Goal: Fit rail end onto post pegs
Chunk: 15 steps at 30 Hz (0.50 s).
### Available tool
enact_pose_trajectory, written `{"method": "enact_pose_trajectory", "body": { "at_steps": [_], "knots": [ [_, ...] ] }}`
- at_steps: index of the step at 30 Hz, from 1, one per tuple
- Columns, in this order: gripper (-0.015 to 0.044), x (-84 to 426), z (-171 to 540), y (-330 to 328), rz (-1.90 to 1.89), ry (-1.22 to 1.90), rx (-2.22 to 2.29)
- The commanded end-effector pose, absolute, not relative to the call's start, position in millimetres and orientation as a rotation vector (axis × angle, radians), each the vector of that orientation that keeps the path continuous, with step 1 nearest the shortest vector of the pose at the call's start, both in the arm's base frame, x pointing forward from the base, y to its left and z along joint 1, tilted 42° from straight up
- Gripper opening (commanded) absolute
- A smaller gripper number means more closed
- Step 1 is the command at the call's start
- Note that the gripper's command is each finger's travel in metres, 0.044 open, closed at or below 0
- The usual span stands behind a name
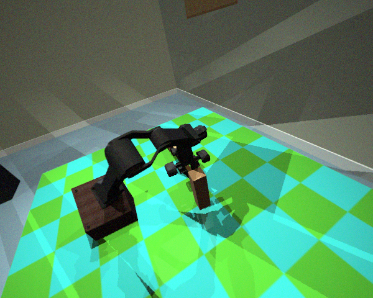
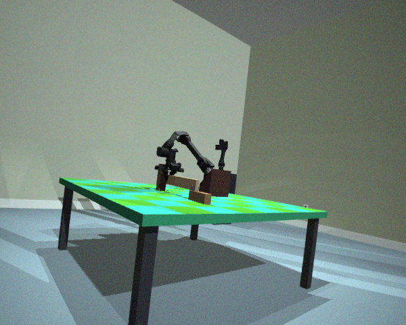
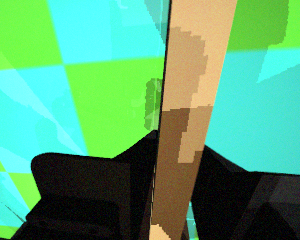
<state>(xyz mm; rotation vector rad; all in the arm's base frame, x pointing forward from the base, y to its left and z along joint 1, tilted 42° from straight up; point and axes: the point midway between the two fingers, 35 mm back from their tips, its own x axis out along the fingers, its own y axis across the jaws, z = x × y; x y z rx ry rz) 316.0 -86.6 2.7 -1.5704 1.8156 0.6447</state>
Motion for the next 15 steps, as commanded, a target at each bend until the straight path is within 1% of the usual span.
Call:
{"method": "enact_pose_trajectory", "body": {
  "at_steps": [1,11,15],
  "knots": [
    [0.0,316.8,7.6,-86.9,0.641,1.806,-1.577],
    [0.0,316.2,9.4,-89.4,0.641,1.806,-1.577],
    [0.0105,315.2,5.0,-89.2,0.645,1.816,-1.57]
  ]
}}
